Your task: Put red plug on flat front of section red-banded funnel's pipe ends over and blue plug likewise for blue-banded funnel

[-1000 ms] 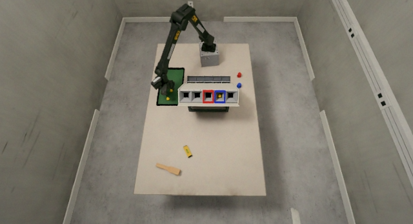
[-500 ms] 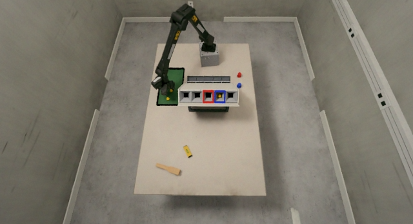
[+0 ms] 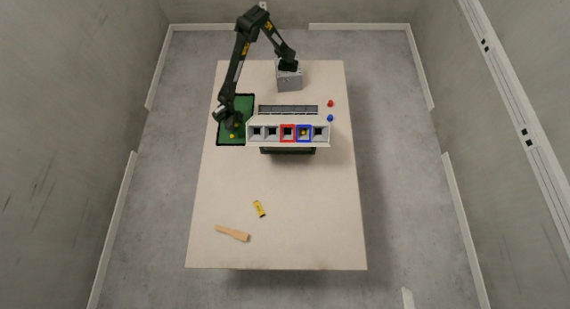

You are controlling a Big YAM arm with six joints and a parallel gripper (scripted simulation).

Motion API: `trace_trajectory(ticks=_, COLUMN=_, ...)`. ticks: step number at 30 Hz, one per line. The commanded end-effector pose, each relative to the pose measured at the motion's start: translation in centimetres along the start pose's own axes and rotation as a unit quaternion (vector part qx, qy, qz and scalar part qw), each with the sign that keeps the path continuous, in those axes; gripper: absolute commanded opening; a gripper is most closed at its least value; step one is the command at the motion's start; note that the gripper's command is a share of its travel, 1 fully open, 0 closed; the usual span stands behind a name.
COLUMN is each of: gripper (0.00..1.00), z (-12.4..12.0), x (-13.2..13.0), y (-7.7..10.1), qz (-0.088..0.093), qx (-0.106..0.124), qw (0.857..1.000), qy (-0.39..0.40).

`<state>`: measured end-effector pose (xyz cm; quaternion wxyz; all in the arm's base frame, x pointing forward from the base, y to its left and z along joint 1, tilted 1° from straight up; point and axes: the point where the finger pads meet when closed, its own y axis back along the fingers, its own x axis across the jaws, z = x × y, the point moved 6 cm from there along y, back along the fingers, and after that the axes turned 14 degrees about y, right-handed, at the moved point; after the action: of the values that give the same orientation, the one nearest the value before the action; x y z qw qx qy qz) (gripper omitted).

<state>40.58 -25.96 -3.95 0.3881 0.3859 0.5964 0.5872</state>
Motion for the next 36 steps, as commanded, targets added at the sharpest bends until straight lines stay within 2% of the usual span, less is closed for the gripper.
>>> trace_trajectory(ticks=1, gripper=0.8, z=0.49, x=0.25, y=-0.86, qz=-0.003, qx=-0.002, qw=1.0, qy=0.0)
trace_trajectory(ticks=14, gripper=0.8, z=0.28, x=0.51, y=-0.92, qz=-0.013, qx=-0.008, qw=1.0, qy=0.001)
trace_trajectory(ticks=36, gripper=0.8, z=0.28, x=0.42, y=-0.52, qz=-0.012, qx=-0.008, qw=1.0, qy=0.001)
